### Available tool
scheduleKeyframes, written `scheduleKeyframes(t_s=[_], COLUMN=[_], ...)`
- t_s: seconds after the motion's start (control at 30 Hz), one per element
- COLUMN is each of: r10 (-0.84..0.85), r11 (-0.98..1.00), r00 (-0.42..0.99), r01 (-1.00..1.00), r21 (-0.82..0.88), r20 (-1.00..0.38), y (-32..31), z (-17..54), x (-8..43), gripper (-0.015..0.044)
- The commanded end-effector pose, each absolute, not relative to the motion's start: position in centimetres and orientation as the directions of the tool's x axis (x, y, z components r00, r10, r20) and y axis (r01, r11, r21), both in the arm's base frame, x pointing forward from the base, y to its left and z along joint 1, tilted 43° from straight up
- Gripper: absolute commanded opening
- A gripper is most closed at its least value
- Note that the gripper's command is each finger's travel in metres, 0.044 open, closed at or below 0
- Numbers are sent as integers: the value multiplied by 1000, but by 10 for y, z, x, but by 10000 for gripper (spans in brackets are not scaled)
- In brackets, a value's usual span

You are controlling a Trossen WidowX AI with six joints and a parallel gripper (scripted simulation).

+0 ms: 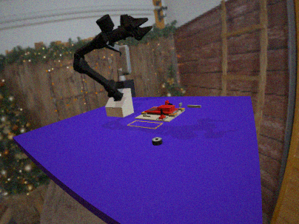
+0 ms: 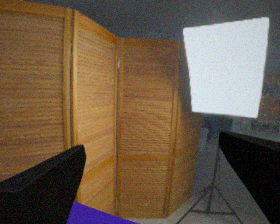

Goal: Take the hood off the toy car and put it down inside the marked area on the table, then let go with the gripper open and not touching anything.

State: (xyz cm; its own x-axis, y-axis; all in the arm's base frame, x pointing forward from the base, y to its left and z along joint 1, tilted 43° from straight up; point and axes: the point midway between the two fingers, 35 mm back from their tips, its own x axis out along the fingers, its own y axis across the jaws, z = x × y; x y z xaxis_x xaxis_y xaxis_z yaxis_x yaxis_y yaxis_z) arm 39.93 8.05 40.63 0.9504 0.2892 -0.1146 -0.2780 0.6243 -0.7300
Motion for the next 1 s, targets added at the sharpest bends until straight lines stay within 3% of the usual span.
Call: scheduleKeyframes(t_s=[0.0, 0.27, 0.53, 0.73, 0.97], r10=[252, 131, -29, -175, -378], r11=[674, 807, 909, 946, 922], r00=[939, 852, 672, 491, 249], r01=[-343, -389, -290, -157, 9], r21=[-654, -444, -299, -284, -388], r20=[-232, -507, -740, -853, -892], y=[84, 84, 79, 71, 56], z=[367, 273, 177, 111, 41], x=[416, 441, 442, 427, 396], gripper=[440, 440, 440, 440, 440])
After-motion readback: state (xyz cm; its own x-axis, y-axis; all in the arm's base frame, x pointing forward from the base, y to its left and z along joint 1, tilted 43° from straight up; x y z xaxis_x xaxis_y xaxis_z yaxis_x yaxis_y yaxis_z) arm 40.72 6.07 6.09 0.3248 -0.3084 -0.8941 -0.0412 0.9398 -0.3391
